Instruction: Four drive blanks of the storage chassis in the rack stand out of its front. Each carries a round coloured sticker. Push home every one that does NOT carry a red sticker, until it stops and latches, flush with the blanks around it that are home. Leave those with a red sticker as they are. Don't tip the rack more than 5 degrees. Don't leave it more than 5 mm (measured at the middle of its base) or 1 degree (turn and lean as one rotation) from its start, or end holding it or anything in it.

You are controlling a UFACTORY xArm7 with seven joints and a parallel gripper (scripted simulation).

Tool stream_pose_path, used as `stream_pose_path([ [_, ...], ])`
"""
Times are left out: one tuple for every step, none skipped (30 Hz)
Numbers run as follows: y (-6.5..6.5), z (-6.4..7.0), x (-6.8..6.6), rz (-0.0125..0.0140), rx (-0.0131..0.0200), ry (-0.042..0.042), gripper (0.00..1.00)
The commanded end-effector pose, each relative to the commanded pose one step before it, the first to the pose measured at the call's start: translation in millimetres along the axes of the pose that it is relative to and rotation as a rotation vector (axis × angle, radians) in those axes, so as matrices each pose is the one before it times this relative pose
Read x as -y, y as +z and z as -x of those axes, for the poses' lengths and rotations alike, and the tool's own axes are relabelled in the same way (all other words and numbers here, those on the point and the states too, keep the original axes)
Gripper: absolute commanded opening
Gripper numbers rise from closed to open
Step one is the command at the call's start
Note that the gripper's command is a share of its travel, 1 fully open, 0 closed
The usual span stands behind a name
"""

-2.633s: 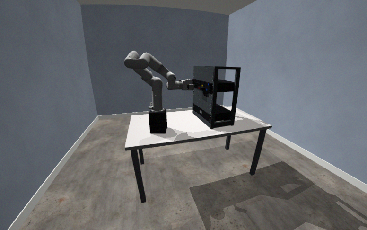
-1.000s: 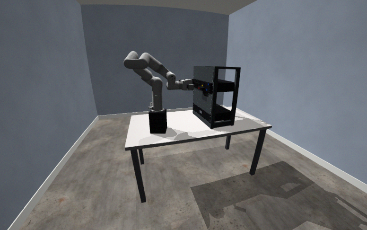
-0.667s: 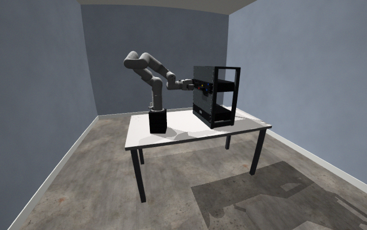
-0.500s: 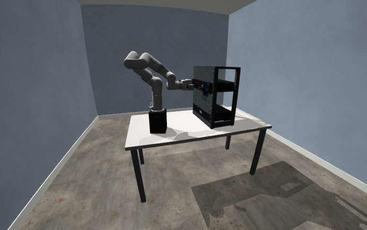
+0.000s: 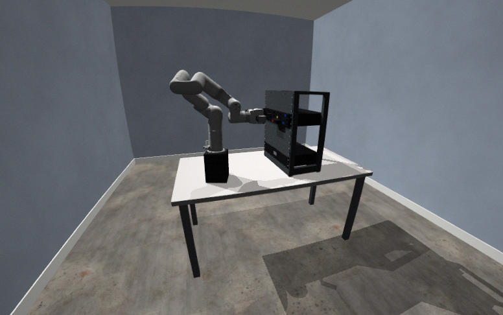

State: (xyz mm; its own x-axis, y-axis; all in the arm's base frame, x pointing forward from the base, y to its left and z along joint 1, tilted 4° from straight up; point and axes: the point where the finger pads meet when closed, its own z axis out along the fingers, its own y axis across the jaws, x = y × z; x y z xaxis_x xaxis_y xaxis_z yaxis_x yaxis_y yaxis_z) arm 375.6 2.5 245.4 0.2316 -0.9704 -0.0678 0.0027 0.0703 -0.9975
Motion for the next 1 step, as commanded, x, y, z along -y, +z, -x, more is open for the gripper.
stream_pose_path([
  [0.47,-0.57,1.19,-0.00229,-0.00053,-0.00144,0.0],
])
